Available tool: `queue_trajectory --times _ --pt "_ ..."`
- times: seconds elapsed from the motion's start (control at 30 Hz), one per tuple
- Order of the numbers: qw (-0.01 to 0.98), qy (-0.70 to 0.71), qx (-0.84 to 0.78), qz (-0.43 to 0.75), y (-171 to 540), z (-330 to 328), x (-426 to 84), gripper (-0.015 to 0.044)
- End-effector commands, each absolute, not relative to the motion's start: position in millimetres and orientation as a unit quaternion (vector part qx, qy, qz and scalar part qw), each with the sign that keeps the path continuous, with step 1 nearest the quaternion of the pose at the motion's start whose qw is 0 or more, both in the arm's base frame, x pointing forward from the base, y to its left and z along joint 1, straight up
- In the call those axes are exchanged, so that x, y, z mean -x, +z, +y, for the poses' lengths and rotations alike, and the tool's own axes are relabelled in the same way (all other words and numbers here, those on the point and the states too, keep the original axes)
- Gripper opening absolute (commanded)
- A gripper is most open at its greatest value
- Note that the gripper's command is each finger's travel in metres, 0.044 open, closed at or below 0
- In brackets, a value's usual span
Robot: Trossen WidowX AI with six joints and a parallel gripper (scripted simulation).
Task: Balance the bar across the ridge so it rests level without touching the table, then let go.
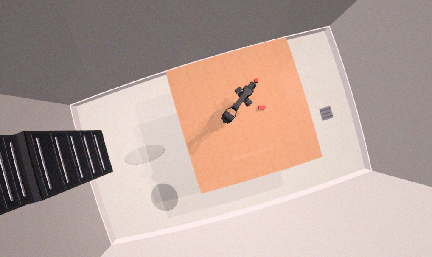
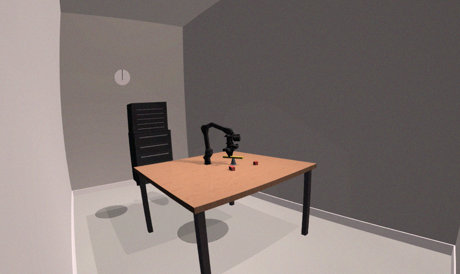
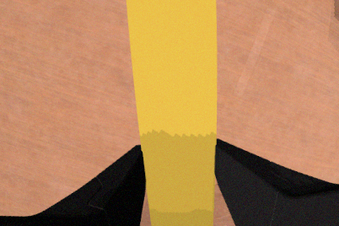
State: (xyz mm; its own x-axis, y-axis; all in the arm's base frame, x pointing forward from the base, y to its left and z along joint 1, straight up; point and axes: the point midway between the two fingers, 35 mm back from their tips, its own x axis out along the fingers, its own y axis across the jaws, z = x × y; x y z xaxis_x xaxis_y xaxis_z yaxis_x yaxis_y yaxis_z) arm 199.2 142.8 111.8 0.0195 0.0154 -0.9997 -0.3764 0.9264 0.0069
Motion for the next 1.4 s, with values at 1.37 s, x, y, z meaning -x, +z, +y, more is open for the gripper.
queue_trajectory --times 1.37 --pt "0.702 0.140 0.132 0.686 111.8 142.8 -199.2 0.0167"
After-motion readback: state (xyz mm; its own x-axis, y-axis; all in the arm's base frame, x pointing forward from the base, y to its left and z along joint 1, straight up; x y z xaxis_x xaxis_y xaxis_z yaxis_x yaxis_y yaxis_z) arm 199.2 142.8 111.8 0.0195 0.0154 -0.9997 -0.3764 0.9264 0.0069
